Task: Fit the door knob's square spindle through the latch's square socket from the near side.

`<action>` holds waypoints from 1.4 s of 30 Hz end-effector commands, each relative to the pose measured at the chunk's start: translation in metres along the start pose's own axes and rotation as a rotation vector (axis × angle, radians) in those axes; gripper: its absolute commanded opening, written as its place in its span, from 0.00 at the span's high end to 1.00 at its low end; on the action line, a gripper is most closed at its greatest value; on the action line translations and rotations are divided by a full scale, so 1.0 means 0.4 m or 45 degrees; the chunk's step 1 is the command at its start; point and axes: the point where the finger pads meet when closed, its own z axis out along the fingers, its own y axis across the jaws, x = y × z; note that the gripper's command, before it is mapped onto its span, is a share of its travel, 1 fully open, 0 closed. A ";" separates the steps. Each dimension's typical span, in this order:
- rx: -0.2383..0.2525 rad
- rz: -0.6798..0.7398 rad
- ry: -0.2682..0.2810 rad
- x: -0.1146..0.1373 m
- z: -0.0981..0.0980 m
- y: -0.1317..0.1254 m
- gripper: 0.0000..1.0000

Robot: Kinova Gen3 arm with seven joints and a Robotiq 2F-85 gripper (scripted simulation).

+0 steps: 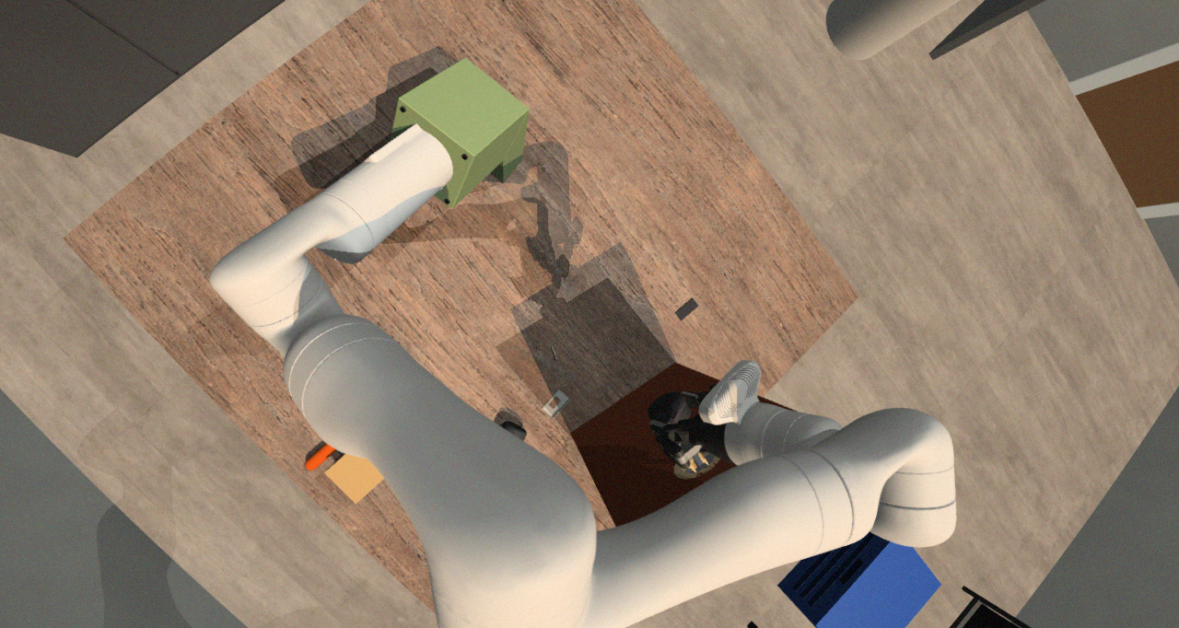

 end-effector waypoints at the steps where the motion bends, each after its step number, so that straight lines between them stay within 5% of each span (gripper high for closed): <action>1: 0.010 -0.006 -0.009 -0.012 0.000 -0.007 0.37; 42: 0.012 -0.007 -0.007 -0.025 0.000 -0.008 0.37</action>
